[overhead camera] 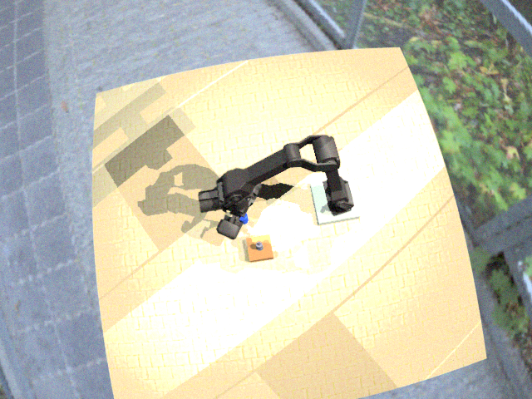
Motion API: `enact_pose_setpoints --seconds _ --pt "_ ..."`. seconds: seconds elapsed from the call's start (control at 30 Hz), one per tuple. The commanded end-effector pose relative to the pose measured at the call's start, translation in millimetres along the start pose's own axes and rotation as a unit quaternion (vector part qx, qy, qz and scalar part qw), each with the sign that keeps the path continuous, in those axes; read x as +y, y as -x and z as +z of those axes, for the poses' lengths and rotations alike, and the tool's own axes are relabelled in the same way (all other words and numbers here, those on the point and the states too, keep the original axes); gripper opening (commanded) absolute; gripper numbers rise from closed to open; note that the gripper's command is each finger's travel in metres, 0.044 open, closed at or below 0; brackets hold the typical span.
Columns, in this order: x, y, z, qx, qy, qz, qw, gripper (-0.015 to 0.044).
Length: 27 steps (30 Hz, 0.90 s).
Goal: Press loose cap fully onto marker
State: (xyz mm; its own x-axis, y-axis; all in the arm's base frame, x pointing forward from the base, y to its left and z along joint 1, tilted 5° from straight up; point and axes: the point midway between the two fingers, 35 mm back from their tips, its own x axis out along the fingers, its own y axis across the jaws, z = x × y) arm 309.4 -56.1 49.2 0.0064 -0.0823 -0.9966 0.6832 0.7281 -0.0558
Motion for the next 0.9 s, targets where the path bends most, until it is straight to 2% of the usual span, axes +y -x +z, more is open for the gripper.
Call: enact_pose_setpoints --seconds 0.0,0.57,0.7,0.87 --pt "-1 -8 -2 0.006 0.000 -0.002 1.000 0.0254" --pt "-2 -33 -4 0.006 0.000 -0.002 1.000 0.0254" --pt "-1 -33 -4 0.006 0.000 -0.002 1.000 0.0149" --pt "-1 -33 -4 0.006 0.000 -0.002 1.000 0.0116"
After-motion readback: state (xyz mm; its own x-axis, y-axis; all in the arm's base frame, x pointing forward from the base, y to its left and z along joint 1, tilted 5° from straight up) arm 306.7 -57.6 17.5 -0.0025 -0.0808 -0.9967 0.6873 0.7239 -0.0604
